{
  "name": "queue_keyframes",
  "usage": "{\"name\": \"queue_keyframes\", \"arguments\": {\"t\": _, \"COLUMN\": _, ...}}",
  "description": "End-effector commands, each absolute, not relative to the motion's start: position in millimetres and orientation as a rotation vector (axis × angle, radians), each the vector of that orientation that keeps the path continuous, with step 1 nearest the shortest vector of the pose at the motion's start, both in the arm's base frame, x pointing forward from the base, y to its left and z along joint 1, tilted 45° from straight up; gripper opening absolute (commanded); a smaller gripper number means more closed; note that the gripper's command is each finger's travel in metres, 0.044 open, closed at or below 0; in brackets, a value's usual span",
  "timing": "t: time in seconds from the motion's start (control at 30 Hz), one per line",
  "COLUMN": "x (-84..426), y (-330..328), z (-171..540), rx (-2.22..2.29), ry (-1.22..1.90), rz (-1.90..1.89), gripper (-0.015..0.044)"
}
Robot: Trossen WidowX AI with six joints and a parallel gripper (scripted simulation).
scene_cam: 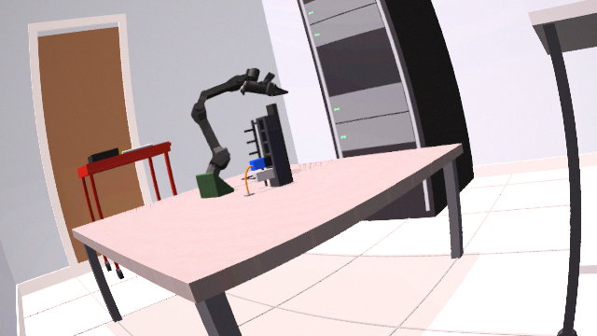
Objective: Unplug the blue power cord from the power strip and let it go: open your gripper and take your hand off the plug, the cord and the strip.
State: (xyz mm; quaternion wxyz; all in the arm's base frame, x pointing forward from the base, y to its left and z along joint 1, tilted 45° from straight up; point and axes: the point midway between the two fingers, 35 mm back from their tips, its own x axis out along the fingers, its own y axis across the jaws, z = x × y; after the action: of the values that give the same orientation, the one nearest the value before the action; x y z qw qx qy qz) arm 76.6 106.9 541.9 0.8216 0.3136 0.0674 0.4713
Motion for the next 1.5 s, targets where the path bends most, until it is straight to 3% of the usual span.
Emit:
{"name": "queue_keyframes", "arguments": {"t": 0.0, "x": 99, "y": 132, "z": 529, "rx": 0.578, "ry": 0.162, "rz": 0.913, "gripper": 0.016}}
{"name": "queue_keyframes", "arguments": {"t": 0.37, "x": 186, "y": 163, "z": 482, "rx": 0.382, "ry": 0.244, "rz": 0.644, "gripper": 0.016}}
{"name": "queue_keyframes", "arguments": {"t": 0.7, "x": 277, "y": 145, "z": 425, "rx": 0.261, "ry": 0.369, "rz": 0.404, "gripper": 0.016}}
{"name": "queue_keyframes", "arguments": {"t": 1.1, "x": 368, "y": 64, "z": 342, "rx": 0.203, "ry": 0.56, "rz": 0.136, "gripper": 0.016}}
{"name": "queue_keyframes", "arguments": {"t": 1.47, "x": 405, "y": -48, "z": 256, "rx": 0.246, "ry": 0.75, "rz": -0.079, "gripper": 0.016}}
